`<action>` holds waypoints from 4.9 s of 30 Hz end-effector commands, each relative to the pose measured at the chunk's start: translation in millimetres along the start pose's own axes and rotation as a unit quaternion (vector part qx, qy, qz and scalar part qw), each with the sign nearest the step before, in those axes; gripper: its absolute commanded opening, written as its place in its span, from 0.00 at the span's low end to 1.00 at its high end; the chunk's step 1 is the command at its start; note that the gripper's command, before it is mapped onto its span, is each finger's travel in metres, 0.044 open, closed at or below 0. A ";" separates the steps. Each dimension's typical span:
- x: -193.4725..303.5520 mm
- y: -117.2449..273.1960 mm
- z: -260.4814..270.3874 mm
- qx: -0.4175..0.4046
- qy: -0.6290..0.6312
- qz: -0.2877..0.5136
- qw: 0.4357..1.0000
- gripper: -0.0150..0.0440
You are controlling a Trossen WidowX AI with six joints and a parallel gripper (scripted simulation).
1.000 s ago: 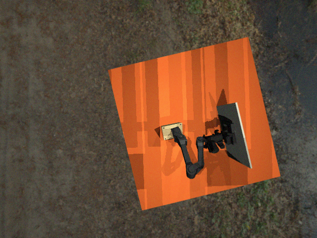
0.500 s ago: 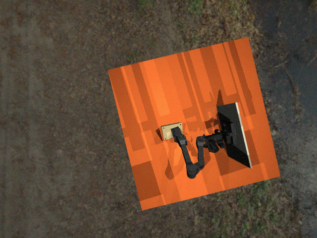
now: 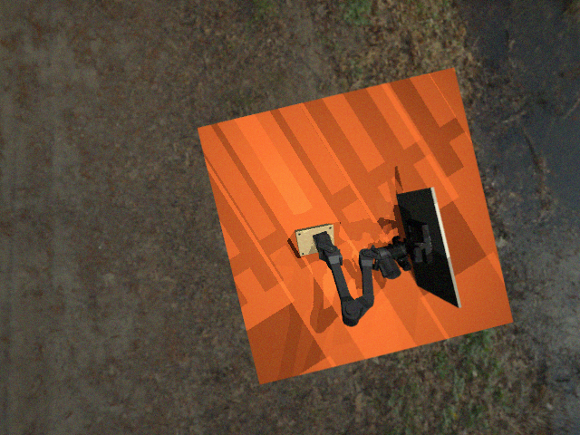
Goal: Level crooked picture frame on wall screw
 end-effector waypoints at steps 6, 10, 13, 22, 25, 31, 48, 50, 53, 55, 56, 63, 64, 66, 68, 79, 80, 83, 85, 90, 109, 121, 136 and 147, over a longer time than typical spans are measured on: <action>0.6 0.0 2.2 -0.005 0.001 0.000 1.000 0.25; 0.7 0.0 2.5 -0.005 0.001 0.000 1.000 0.25; 0.8 0.0 2.3 -0.005 0.001 0.000 1.000 0.25; 1.2 -0.1 0.8 -0.005 0.001 0.000 1.000 0.25; 1.3 -0.1 -0.2 -0.005 0.001 0.000 1.000 0.25; 1.6 -0.1 -2.2 -0.005 0.001 0.000 1.000 0.25; 2.0 0.0 -6.0 -0.002 0.000 0.000 1.000 0.25; 2.0 0.0 -6.0 -0.002 0.000 0.000 1.000 0.25; 2.0 0.0 -6.2 -0.002 0.001 0.000 1.000 0.25; 2.3 -0.1 -6.8 -0.002 0.003 0.000 1.000 0.25; 2.3 -0.1 -6.8 -0.002 0.003 0.000 1.000 0.25; 2.4 -0.1 -7.2 -0.002 0.027 0.000 1.000 0.25; 2.4 -0.1 -7.3 -0.002 0.030 0.000 1.000 0.25; 2.5 -0.2 -7.6 -0.002 0.037 0.000 0.999 0.25; 2.6 -0.2 -7.8 -0.002 0.042 0.000 0.999 0.25; 3.0 -0.3 -8.7 -0.002 0.071 -0.001 0.997 0.25; 3.0 -0.3 -8.7 -0.002 0.071 -0.001 0.997 0.25; 3.0 -0.3 -9.0 -0.002 0.081 -0.001 0.997 0.25; 3.1 -0.3 -9.2 -0.002 0.084 -0.001 0.996 0.25; 3.1 -0.4 -9.0 -0.002 0.079 0.000 0.997 0.43; 3.3 59.8 -11.4 -0.004 0.001 0.001 1.000 0.69; -10.6 79.2 30.7 -0.003 0.005 0.001 1.000 0.69; -16.4 111.6 48.7 -0.003 0.000 0.002 1.000 0.69; -16.4 111.6 48.7 -0.003 0.000 0.002 1.000 0.69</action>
Point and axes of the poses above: the point midway between the two fingers, 35 mm back from their tips, its own y axis back along the fingers, its own z axis across the jaws, x = y × z, the point moved 4 cm from there along y, back along the fingers, and after that the axes turned 14 degrees about y, right-handed, at the moved point
